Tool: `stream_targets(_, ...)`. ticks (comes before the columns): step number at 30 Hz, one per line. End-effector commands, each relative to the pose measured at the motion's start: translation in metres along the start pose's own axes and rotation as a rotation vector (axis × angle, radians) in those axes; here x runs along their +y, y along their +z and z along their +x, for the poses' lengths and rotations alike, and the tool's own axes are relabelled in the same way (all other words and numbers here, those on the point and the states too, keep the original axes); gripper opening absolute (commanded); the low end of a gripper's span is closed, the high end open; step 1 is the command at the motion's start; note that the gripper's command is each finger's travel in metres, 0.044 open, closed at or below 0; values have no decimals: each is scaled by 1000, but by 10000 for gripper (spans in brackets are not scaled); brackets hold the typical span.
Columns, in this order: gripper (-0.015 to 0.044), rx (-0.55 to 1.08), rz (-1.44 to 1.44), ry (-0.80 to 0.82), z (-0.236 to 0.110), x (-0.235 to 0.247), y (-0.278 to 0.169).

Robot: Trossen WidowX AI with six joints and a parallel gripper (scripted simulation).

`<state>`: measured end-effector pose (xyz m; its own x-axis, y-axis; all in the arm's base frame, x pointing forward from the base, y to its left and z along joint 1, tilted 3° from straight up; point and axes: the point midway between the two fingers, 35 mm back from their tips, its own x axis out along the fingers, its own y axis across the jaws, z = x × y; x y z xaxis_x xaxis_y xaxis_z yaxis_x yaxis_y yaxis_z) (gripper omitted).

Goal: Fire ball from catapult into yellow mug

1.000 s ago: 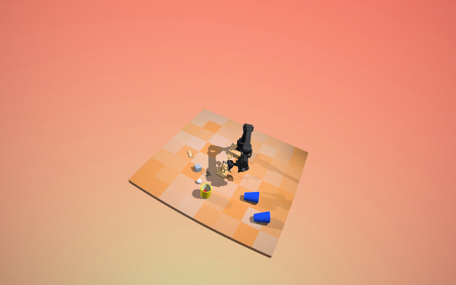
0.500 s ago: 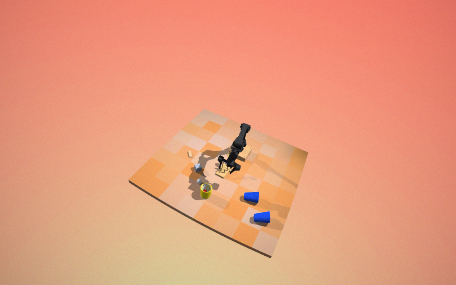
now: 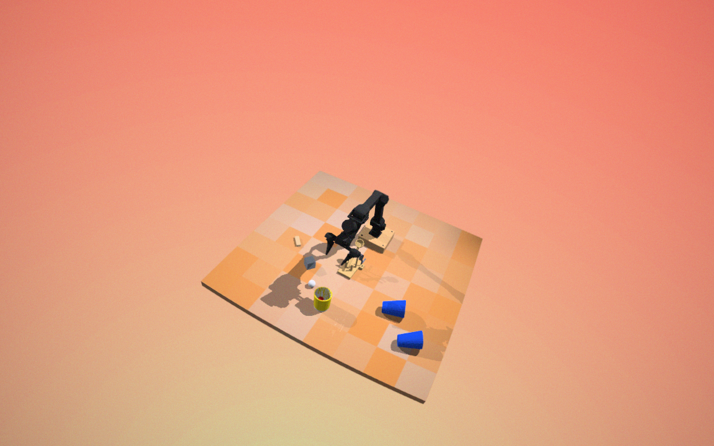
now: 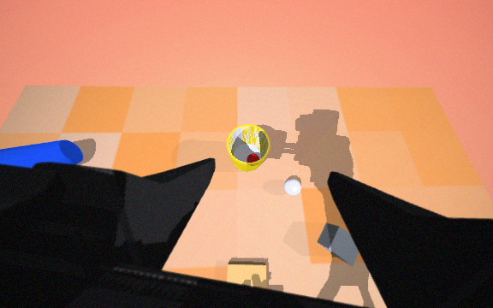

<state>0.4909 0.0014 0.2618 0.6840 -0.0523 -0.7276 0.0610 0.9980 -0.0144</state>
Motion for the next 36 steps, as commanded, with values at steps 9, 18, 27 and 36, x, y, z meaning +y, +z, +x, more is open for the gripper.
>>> stream_targets(9,440,-29,38,6,-2,-6,9)
stream_targets(18,440,-28,37,6,3,-5,15)
stream_targets(27,440,-29,32,3,3,-6,15)
stream_targets(36,440,-29,32,3,3,-6,15)
